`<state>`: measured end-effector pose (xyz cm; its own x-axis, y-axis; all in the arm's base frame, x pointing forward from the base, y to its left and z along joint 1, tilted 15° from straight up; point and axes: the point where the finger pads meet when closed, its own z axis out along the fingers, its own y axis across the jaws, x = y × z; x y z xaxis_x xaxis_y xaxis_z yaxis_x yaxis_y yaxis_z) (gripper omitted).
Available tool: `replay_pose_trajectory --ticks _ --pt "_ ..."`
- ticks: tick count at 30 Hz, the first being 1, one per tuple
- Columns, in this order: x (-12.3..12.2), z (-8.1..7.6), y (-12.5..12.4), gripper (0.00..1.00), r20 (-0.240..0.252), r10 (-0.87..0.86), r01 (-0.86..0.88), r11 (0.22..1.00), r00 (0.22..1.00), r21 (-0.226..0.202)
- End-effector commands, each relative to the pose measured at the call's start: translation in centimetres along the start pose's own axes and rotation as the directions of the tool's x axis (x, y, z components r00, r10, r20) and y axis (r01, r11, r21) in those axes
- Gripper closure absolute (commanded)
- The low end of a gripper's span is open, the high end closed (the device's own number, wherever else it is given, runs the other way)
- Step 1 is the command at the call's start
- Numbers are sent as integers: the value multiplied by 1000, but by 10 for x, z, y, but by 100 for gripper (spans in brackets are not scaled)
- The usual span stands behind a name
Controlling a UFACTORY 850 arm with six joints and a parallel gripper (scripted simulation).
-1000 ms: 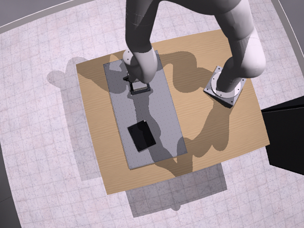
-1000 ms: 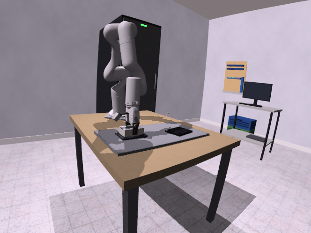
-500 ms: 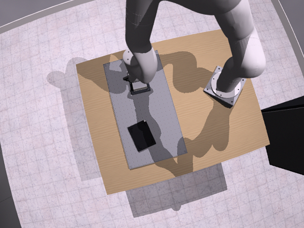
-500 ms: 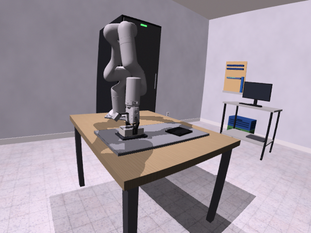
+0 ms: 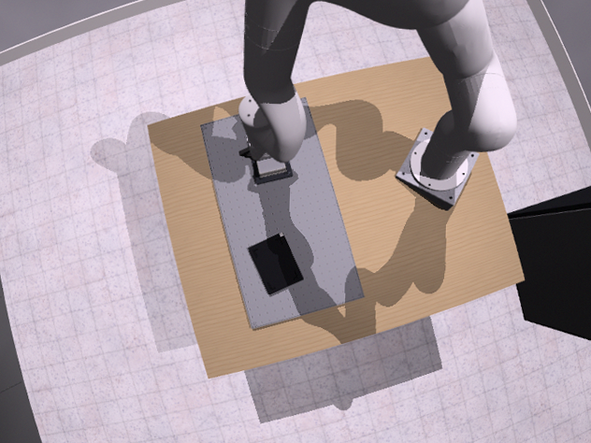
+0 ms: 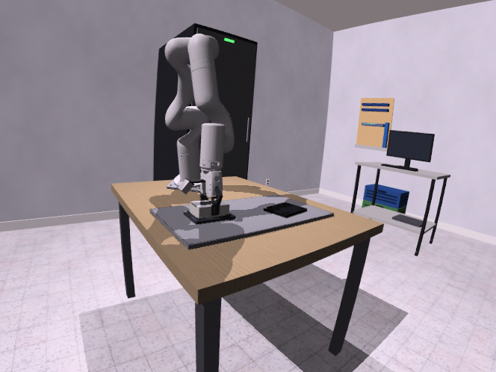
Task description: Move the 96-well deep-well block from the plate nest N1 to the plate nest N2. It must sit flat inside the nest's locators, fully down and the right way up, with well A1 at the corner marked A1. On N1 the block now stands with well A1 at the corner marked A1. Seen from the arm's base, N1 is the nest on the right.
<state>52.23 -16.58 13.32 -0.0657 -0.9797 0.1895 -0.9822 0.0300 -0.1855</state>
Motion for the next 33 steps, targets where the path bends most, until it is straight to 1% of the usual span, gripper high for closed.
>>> replay_pose_trajectory --ticks 1,21,33 --pt "0 -1 -1 100 0 0 0 1000 1000 2" --pt "0 -1 -1 100 0 0 0 1000 1000 2" --pt "0 -9 -1 100 0 0 0 1000 1000 2"
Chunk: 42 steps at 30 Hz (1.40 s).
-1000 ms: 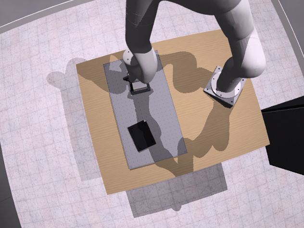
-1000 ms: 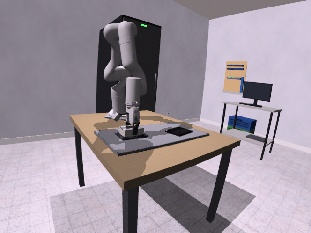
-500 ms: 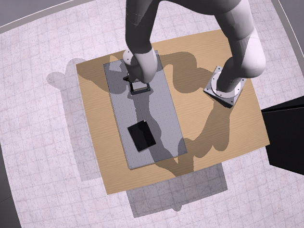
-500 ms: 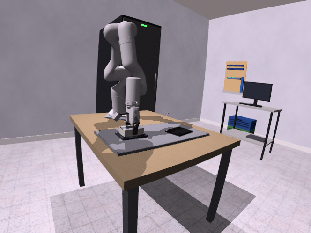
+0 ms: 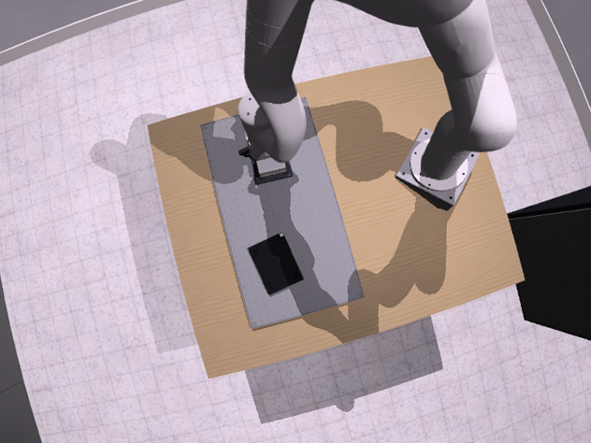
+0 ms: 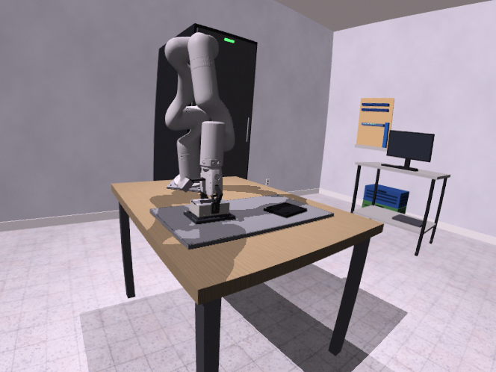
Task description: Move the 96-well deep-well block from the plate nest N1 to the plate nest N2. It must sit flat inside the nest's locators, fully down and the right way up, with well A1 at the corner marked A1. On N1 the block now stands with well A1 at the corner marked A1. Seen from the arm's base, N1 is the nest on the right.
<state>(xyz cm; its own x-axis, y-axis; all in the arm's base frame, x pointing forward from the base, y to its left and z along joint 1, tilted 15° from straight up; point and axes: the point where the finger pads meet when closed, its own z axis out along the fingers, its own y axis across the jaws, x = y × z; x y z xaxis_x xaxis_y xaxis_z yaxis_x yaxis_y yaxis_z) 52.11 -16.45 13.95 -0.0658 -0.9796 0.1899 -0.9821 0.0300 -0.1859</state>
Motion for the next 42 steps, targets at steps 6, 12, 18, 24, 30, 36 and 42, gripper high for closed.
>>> replay_pose_trajectory --ticks 6,12,18,24,30,36,42 --pt "0 -5 -1 100 0 0 0 1000 1000 1" --pt "0 -9 -1 100 0 0 0 1000 1000 1" --pt "0 -13 -1 100 0 0 0 1000 1000 1" --pt "0 -14 -1 100 0 0 0 1000 1000 1" --pt "0 -17 -1 100 0 0 0 1000 1000 1" --pt "0 -27 -1 100 0 0 0 1000 1000 1" --pt "0 -34 -1 100 0 0 0 1000 1000 1"
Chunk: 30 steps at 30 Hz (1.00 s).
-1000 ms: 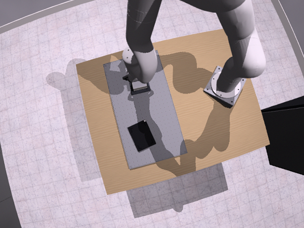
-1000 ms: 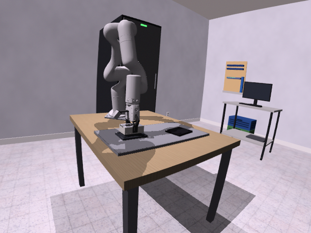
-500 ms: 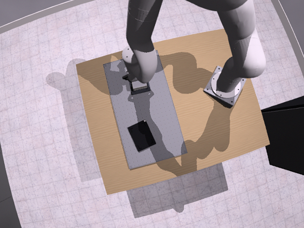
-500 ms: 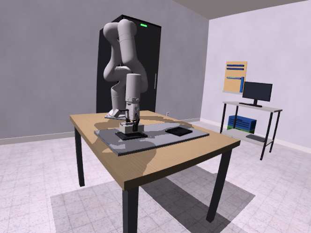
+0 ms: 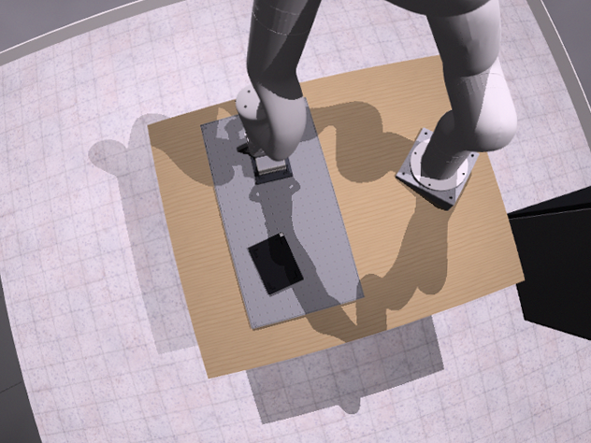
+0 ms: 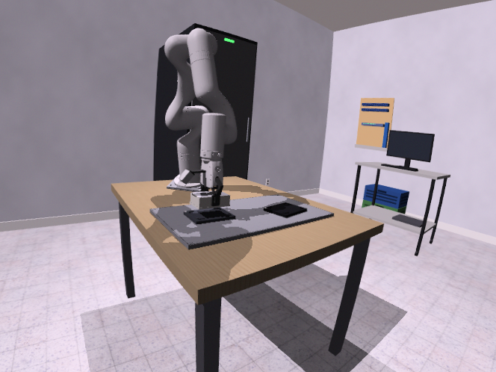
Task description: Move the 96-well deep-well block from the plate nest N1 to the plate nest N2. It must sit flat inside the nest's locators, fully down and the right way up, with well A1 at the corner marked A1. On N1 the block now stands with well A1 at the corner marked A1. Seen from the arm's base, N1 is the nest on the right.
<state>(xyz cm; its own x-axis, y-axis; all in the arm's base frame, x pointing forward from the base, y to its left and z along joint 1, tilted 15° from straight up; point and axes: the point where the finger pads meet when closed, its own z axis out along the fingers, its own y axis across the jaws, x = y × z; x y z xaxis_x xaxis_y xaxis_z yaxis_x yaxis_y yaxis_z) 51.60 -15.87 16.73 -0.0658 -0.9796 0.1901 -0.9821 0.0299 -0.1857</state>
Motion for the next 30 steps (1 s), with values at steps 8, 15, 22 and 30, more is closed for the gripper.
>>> replay_pose_trajectory --ticks 8,15,22,30 --pt "0 -19 -1 100 0 0 0 1000 1000 2" --pt "0 -27 -1 100 0 0 0 1000 1000 2" --pt "0 -39 -1 100 0 0 0 1000 1000 2" --pt "0 -50 -1 100 0 0 0 1000 1000 2"
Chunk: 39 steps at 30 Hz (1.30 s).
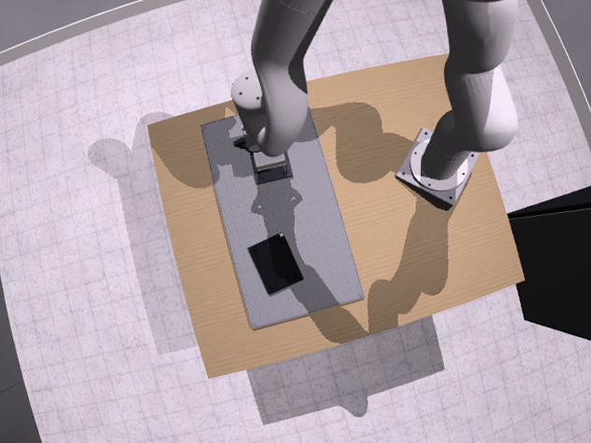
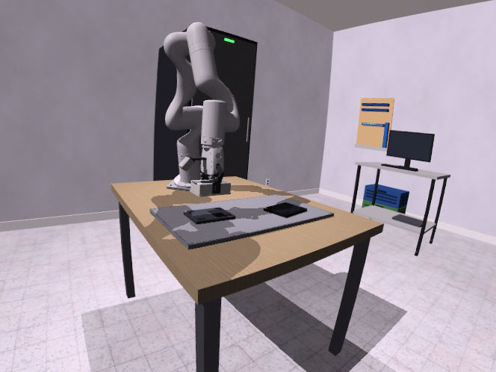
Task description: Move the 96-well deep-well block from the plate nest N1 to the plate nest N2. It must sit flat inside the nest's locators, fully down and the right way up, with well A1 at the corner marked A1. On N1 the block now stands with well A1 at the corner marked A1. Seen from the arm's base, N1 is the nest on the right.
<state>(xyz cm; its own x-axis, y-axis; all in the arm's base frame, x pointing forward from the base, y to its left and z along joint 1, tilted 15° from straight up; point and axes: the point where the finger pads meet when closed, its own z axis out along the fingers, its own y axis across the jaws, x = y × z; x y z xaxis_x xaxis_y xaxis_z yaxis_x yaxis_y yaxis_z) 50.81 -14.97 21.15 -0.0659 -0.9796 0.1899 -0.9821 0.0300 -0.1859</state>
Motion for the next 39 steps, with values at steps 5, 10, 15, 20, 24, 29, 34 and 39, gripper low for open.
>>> replay_pose_trajectory --ticks 5,10,15,20,24,29,34,39 --pt "0 -7 -1 100 0 0 0 1000 1000 1" --pt "0 -7 -1 100 0 0 0 1000 1000 1" --pt "-3 -7 -1 100 0 -33 33 999 999 1" --pt "-13 -7 -3 100 0 -133 133 991 991 2" --pt "-26 -7 -5 100 0 -191 191 982 982 2" --pt "-43 -7 -8 100 0 -191 191 982 982 2" --pt "-56 -7 -10 100 0 -191 191 982 982 2" --pt "-69 -7 -13 100 0 -191 191 982 982 2"
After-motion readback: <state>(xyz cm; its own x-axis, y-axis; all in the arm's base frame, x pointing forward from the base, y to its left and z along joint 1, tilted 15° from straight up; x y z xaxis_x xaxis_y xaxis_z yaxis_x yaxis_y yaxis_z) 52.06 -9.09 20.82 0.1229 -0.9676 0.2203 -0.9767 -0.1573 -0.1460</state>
